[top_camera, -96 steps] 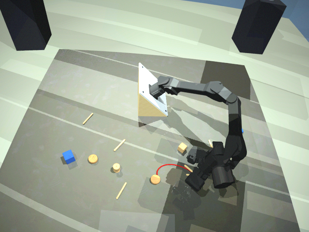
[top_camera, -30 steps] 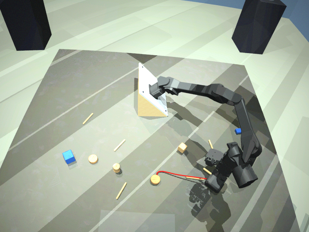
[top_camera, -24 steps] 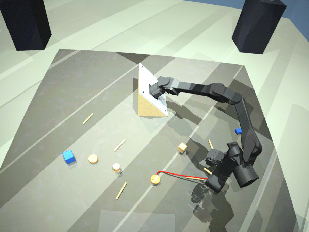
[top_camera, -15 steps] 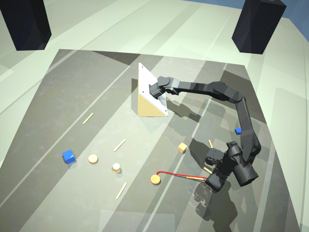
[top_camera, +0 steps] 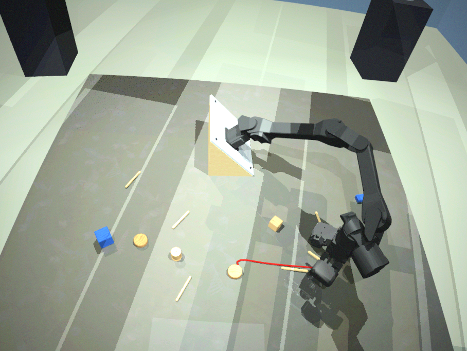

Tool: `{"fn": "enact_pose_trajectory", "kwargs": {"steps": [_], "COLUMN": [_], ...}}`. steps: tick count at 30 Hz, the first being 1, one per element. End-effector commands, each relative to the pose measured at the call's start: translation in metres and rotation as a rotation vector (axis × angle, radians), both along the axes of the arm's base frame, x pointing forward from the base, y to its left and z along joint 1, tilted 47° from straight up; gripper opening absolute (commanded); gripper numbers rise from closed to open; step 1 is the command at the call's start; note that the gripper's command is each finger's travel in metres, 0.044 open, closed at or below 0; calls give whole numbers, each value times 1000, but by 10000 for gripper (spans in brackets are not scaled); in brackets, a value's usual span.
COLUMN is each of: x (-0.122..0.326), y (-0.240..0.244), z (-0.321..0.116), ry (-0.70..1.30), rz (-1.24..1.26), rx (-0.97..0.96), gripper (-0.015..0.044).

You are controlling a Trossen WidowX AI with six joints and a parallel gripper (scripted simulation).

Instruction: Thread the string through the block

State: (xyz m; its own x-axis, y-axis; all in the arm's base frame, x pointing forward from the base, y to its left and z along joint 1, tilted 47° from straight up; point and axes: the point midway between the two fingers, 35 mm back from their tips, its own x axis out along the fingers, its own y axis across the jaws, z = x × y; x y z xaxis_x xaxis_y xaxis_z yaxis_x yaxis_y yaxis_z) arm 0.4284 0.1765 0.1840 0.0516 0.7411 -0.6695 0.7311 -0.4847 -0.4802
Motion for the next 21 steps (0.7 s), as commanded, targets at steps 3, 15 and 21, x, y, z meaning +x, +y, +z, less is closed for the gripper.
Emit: {"fn": "enact_pose_trajectory", "kwargs": {"steps": [3, 15, 21], "x": [-6, -17, -23], "y": [5, 13, 17], "z": [-3, -9, -11], "ry": [4, 5, 6], "rz": [-1, -1, 0], "rx": [-4, -3, -4], "gripper": [0, 0, 0]}}
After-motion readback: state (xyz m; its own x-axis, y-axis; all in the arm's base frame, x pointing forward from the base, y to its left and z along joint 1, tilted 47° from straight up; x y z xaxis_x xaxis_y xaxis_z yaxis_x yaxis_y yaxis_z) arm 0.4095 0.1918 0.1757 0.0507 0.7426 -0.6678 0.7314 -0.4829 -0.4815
